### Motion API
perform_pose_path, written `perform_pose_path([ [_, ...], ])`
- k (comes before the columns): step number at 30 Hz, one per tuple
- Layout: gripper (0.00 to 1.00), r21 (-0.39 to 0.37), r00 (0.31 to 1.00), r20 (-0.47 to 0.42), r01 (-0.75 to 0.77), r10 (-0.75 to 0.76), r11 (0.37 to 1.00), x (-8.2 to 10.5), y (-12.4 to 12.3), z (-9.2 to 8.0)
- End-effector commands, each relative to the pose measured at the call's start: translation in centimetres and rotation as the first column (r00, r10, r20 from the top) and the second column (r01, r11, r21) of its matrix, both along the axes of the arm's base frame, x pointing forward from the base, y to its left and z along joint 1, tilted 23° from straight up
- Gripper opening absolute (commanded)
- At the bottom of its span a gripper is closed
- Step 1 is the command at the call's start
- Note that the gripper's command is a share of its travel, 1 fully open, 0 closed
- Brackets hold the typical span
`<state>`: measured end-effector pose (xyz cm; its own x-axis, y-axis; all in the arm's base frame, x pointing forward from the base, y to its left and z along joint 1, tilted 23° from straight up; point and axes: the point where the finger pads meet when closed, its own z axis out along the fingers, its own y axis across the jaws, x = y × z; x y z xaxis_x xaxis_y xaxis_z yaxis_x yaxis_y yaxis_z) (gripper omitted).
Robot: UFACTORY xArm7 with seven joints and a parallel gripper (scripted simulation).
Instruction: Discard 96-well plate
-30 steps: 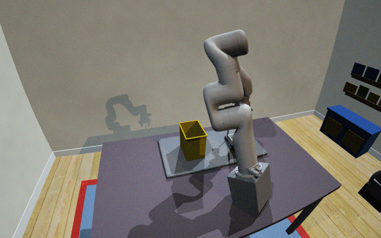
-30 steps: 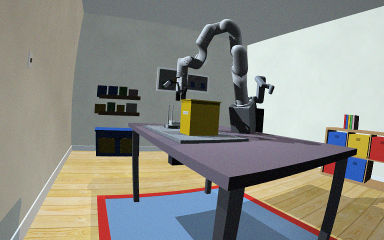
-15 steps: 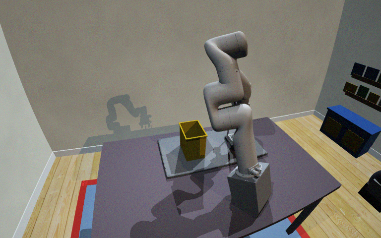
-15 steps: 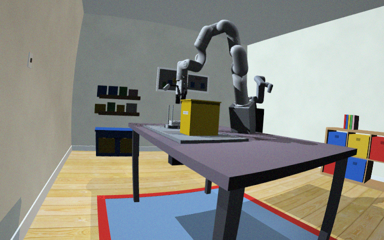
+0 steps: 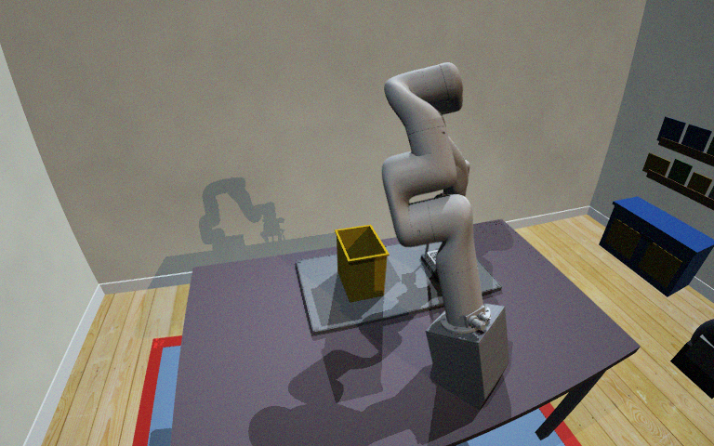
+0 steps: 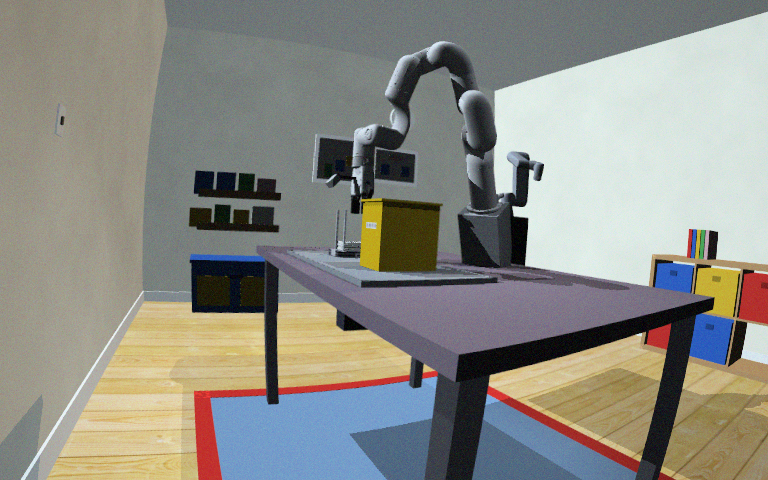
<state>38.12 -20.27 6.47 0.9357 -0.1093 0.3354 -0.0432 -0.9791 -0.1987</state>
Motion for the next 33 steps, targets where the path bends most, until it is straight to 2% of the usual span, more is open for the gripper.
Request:
perform_pose_path([
  [1,1.0,-0.002,1.0,0.004,0.002,-0.002,1.0,0.4,0.0,-0.8],
  [33,1.0,-0.002,1.0,0.004,0.002,-0.002,1.0,2.1,0.8,-5.1],
])
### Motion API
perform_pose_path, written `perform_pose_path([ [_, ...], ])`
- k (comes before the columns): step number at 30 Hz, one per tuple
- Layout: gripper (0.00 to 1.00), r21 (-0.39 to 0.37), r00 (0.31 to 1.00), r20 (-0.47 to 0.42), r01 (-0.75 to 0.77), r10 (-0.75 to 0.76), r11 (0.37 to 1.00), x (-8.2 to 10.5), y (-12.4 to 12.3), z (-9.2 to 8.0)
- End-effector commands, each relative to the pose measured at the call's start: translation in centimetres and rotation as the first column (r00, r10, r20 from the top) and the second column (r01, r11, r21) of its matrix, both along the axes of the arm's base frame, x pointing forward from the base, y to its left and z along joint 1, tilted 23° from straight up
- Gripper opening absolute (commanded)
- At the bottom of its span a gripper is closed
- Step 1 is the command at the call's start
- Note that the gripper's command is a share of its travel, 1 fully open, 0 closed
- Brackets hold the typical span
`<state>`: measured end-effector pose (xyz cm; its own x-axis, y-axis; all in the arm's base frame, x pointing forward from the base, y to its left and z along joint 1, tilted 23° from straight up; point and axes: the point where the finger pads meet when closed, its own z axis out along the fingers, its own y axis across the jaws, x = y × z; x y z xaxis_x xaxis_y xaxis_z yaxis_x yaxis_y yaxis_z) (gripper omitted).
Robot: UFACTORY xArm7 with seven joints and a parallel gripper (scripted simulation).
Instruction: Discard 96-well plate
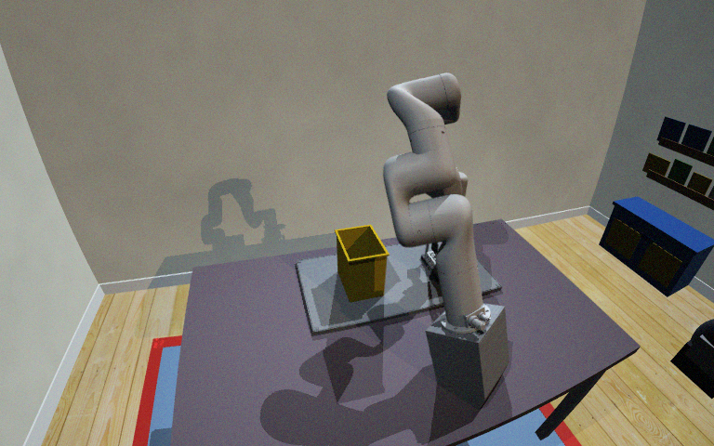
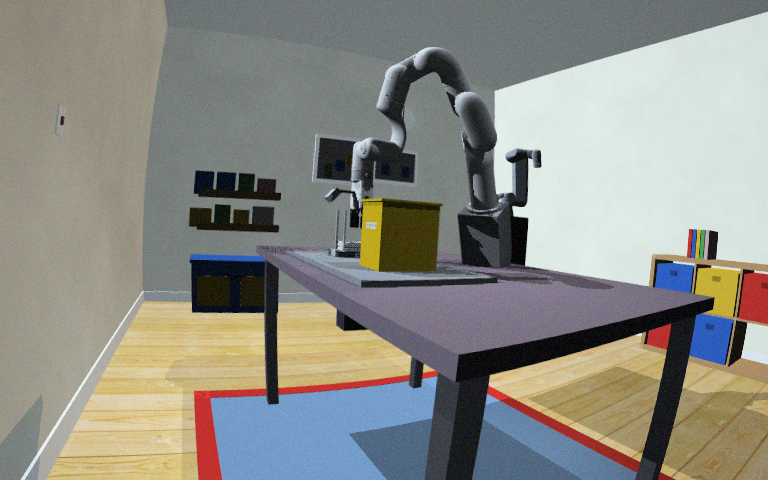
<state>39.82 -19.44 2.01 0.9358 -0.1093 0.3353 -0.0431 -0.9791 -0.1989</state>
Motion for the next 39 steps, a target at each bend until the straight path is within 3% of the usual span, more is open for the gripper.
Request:
perform_pose_path([
  [1,1.0,-0.002,1.0,0.004,0.002,-0.002,1.0,0.4,0.0,-0.8],
  [17,1.0,-0.002,1.0,0.004,0.002,-0.002,1.0,1.2,0.4,-2.9],
  [39,1.0,-0.002,1.0,0.004,0.002,-0.002,1.0,1.4,0.5,-3.4],
])
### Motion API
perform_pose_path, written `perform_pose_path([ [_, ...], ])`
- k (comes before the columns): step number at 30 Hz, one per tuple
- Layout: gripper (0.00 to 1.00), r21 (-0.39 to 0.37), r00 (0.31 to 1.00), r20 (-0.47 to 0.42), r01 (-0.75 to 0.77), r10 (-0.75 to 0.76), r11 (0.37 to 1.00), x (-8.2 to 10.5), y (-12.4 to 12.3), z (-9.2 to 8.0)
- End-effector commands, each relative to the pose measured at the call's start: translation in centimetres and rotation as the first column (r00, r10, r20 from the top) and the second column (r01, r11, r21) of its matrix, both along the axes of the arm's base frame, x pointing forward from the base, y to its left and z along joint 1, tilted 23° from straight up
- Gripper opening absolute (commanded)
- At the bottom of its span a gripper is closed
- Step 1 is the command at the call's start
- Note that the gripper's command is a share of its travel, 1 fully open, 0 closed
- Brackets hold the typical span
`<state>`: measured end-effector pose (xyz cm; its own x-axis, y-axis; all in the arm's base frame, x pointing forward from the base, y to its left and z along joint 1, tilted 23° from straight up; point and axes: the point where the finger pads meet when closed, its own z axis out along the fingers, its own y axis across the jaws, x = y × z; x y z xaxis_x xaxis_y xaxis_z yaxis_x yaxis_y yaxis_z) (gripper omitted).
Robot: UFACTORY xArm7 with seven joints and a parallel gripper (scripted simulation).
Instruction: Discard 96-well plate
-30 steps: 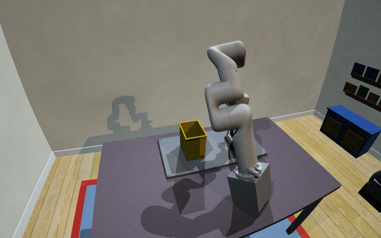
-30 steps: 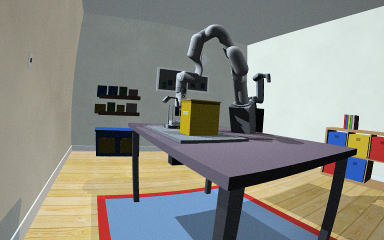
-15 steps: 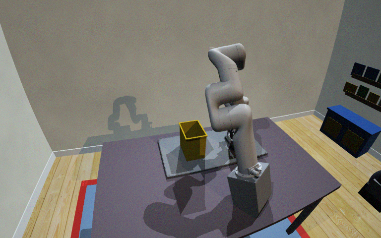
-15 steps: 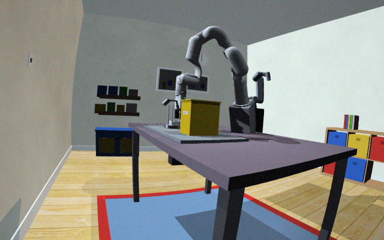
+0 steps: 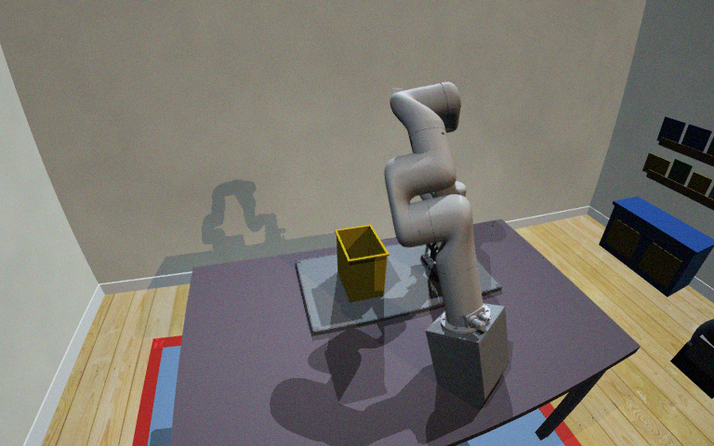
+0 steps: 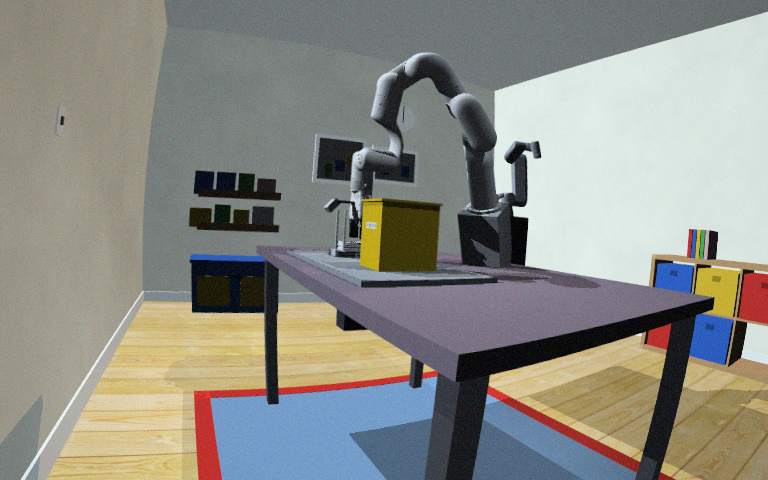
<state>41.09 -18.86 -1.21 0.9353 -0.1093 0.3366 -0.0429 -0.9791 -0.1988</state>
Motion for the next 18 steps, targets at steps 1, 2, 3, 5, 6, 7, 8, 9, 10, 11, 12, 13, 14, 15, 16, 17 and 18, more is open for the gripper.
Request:
perform_pose_path([
  [1,1.0,-0.002,1.0,0.002,0.002,-0.002,1.0,0.15,-0.08,-0.14],
  [2,1.0,-0.002,1.0,0.002,0.002,-0.002,1.0,0.15,-0.08,-0.14],
  [3,1.0,-0.002,1.0,0.002,0.002,-0.002,1.0,0.17,-0.07,-0.2],
  [5,1.0,-0.002,1.0,0.002,0.002,-0.002,1.0,0.22,-0.05,-0.32],
  [6,1.0,-0.002,1.0,0.002,0.002,-0.002,1.0,0.24,-0.04,-0.38],
  [7,1.0,-0.002,1.0,0.002,0.002,-0.002,1.0,0.26,-0.03,-0.45],
  [8,1.0,-0.002,1.0,0.002,0.002,-0.002,1.0,0.29,-0.02,-0.51],
  [9,1.0,-0.002,1.0,0.002,0.002,-0.002,1.0,0.31,0.0,-0.57],
  [10,1.0,-0.002,1.0,0.002,0.002,-0.002,1.0,0.34,0.01,-0.63],
  [11,1.0,-0.002,1.0,0.002,0.002,-0.002,1.0,0.36,0.02,-0.69],
  [12,1.0,-0.002,1.0,0.002,0.002,-0.002,1.0,0.38,0.03,-0.75],
  [13,1.0,-0.002,1.0,0.002,0.002,-0.002,1.0,0.41,0.04,-0.81],
  [14,1.0,-0.002,1.0,0.002,0.002,-0.002,1.0,0.43,0.05,-0.87],
  [15,1.0,-0.002,1.0,0.002,0.002,-0.002,1.0,0.45,0.06,-0.94],
  [16,1.0,-0.002,1.0,0.002,0.002,-0.002,1.0,0.48,0.08,-1.0],
  [17,1.0,-0.002,1.0,0.002,0.002,-0.002,1.0,0.5,0.09,-1.06],
  [18,1.0,-0.002,1.0,0.002,0.002,-0.002,1.0,0.5,0.09,-1.06],
])
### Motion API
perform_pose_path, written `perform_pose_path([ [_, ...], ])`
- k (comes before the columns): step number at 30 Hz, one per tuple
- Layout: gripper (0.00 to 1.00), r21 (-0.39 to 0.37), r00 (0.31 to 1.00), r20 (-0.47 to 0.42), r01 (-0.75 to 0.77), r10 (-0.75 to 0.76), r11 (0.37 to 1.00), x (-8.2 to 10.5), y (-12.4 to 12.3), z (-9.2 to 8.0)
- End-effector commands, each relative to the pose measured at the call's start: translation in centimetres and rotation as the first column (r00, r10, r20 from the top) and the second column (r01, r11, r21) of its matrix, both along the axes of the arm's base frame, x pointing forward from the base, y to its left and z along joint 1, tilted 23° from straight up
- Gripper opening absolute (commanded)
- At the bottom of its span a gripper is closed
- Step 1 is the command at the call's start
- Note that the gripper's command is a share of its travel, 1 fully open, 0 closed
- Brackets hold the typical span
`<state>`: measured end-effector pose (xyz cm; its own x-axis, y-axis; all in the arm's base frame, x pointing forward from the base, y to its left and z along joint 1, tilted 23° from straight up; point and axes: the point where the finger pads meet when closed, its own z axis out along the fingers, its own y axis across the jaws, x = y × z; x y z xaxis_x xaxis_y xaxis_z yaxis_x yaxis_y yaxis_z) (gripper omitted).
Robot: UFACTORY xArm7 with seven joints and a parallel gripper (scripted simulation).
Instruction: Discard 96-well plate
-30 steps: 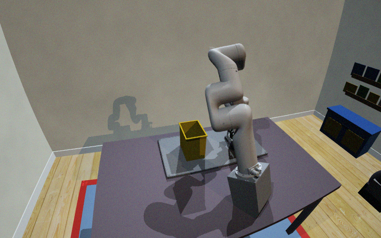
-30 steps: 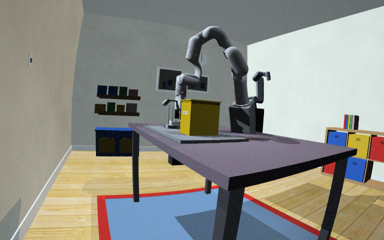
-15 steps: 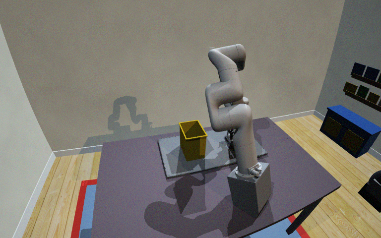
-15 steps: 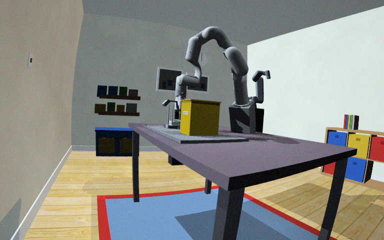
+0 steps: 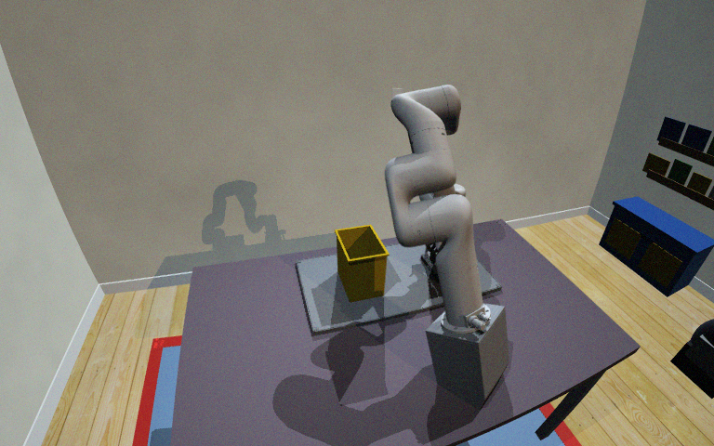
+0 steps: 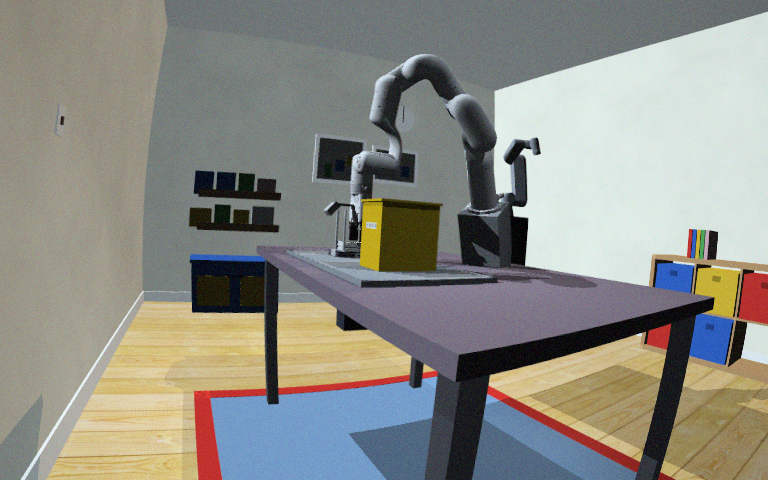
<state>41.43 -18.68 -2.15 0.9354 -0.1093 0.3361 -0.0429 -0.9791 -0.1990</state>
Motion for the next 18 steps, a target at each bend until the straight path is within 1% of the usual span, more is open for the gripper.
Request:
perform_pose_path([
  [1,1.0,-0.002,1.0,0.003,0.002,-0.002,1.0,0.15,-0.1,-0.12],
  [10,1.0,-0.002,1.0,0.003,0.002,-0.002,1.0,0.36,0.0,-0.68],
  [18,1.0,-0.002,1.0,0.003,0.002,-0.002,1.0,0.36,0.01,-0.68],
])
